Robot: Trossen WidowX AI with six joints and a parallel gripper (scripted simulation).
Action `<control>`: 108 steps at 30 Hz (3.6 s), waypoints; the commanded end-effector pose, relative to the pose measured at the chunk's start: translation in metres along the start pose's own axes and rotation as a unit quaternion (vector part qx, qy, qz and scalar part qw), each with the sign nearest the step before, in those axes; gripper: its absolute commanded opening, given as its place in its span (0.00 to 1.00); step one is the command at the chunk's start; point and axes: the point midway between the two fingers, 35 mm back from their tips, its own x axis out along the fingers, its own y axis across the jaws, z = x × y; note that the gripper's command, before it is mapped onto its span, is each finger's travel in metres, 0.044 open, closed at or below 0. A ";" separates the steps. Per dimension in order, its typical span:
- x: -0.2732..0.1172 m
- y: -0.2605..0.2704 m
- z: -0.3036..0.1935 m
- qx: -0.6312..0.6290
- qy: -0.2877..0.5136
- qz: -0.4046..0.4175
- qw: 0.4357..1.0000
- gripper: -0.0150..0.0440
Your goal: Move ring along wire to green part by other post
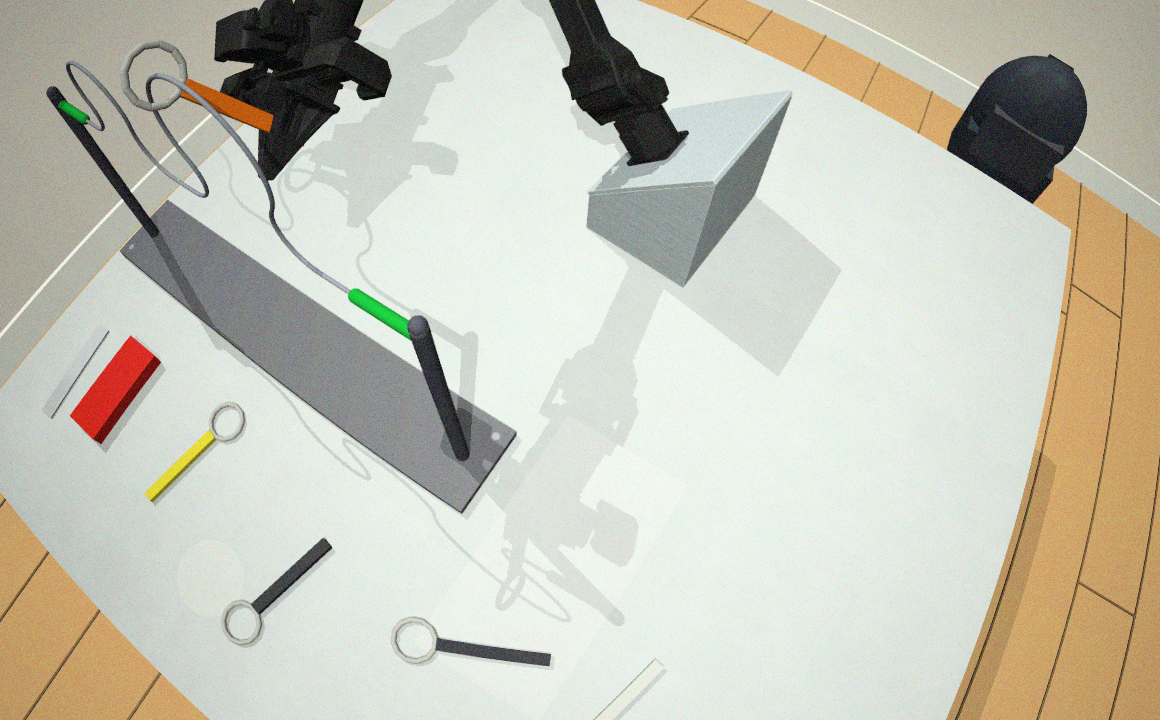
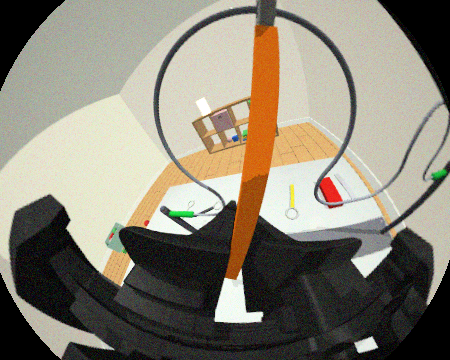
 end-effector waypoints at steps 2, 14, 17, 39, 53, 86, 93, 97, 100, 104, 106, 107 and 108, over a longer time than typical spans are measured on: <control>0.000 -0.002 0.000 -0.031 0.005 -0.016 0.999 0.00; -0.001 -0.008 0.000 -0.102 0.013 -0.053 0.993 0.00; -0.001 -0.010 0.000 -0.120 0.015 -0.063 0.991 0.00; -0.004 -0.019 0.004 -0.248 0.030 -0.133 0.959 0.00; -0.007 -0.024 0.008 -0.327 0.039 -0.176 0.928 0.00; -0.014 -0.032 0.020 -0.500 0.059 -0.273 0.820 0.00; -0.016 -0.033 0.022 -0.534 0.063 -0.292 0.791 0.00; -0.017 -0.034 0.024 -0.552 0.065 -0.303 0.774 0.00; -0.017 -0.034 0.025 -0.566 0.067 -0.310 0.761 0.00; -0.018 -0.034 0.027 -0.584 0.069 -0.320 0.743 0.00; -0.019 -0.034 0.028 -0.593 0.070 -0.325 0.733 0.00; -0.019 -0.034 0.028 -0.597 0.070 -0.328 0.728 0.00; -0.019 -0.034 0.029 -0.602 0.071 -0.330 0.724 0.00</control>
